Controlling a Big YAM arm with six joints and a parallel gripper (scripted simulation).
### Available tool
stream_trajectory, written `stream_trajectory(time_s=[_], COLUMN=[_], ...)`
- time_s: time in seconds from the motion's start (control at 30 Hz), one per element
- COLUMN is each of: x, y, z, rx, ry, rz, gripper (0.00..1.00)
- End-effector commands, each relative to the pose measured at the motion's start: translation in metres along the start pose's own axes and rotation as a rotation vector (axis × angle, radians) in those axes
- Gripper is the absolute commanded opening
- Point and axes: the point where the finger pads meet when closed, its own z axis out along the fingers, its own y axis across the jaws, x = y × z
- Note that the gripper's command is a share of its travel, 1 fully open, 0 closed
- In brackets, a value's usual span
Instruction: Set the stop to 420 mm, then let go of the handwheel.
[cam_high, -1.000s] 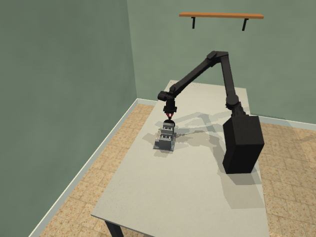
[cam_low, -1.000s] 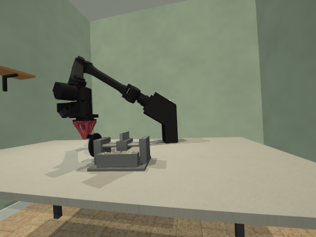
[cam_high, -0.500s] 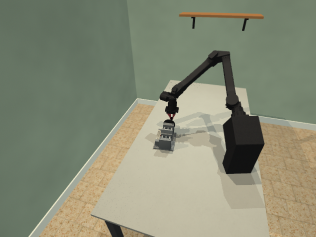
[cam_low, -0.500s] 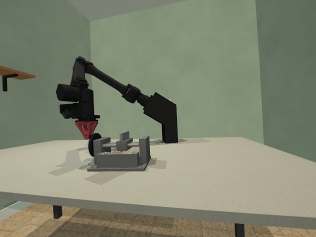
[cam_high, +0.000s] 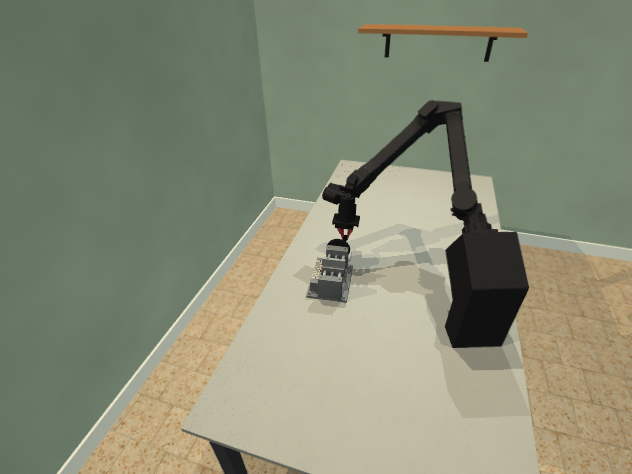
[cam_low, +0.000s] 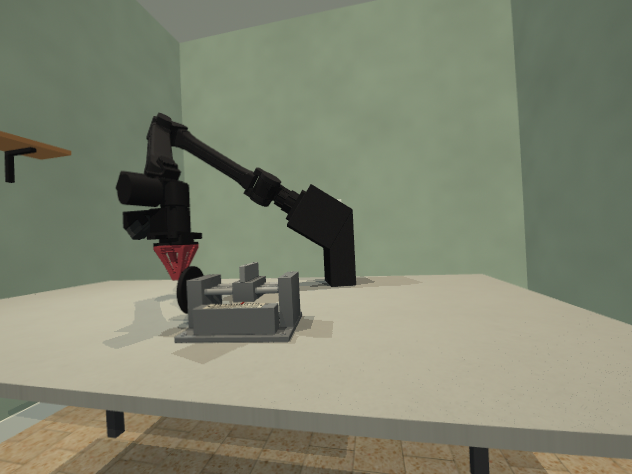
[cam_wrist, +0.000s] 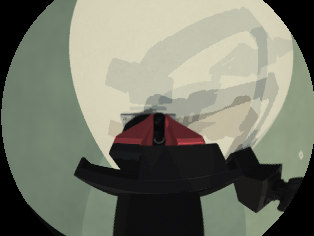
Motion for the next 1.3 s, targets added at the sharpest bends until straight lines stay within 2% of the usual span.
stream_trajectory(time_s=[0.0, 0.3, 1.0, 1.27], x=[-0.012, -0.008, -0.001, -0.001], y=[-0.013, -0.017, -0.023, -0.022], z=[0.000, 0.011, 0.023, 0.027], rx=[0.016, 0.018, 0.033, 0.027], ry=[-0.020, -0.020, -0.011, -0.011], rz=[0.011, 0.004, -0.012, -0.010], gripper=[0.06, 0.06, 0.06, 0.06])
